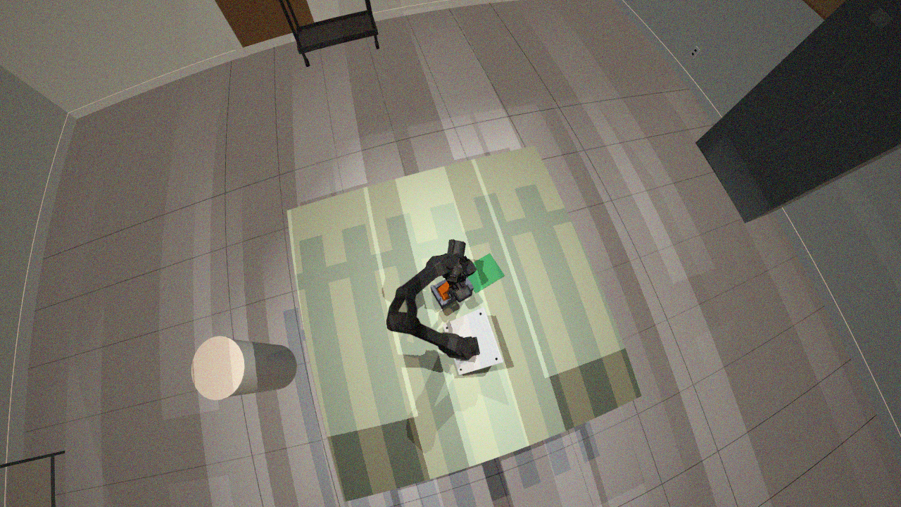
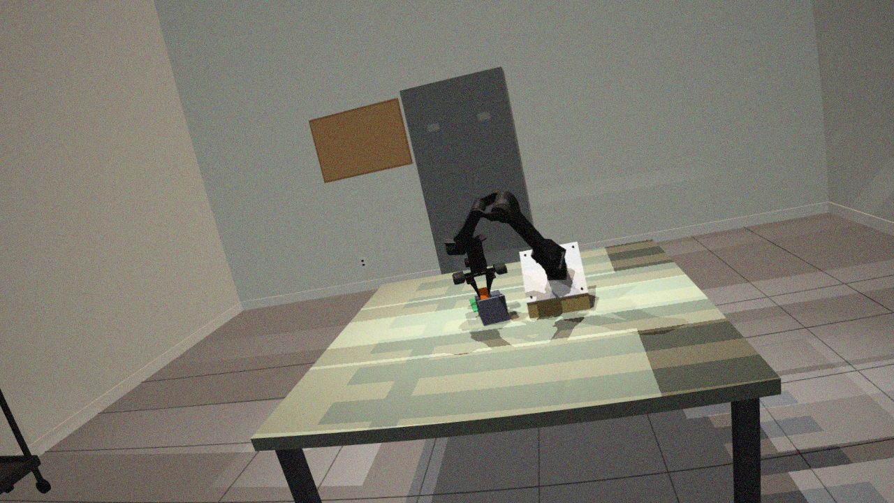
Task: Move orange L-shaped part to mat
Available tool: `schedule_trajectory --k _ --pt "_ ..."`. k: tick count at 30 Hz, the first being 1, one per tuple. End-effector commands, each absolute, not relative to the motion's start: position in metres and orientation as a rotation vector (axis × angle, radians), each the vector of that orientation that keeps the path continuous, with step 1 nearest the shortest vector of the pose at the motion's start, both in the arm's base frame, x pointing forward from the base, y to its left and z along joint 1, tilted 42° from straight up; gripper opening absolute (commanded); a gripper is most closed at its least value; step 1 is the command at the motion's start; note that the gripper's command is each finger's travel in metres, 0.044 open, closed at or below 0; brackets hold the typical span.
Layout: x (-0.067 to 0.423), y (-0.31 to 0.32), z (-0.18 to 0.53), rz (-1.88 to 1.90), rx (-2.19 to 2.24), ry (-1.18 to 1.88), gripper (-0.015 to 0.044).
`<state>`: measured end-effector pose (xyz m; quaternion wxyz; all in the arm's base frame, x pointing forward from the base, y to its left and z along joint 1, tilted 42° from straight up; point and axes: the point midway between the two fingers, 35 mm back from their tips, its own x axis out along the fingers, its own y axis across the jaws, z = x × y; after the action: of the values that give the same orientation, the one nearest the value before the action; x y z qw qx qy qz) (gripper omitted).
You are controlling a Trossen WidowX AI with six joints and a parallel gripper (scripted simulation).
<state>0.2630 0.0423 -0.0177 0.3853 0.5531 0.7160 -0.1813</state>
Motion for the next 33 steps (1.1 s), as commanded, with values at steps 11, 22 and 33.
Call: schedule_trajectory --k 11,22,33 --pt "0.265 0.028 -0.002 -0.461 1.406 1.828 0.0000" --pt "0.266 0.017 0.011 -0.463 1.407 1.830 0.0000" --pt "0.268 0.006 0.024 -0.464 1.407 1.830 0.0000"
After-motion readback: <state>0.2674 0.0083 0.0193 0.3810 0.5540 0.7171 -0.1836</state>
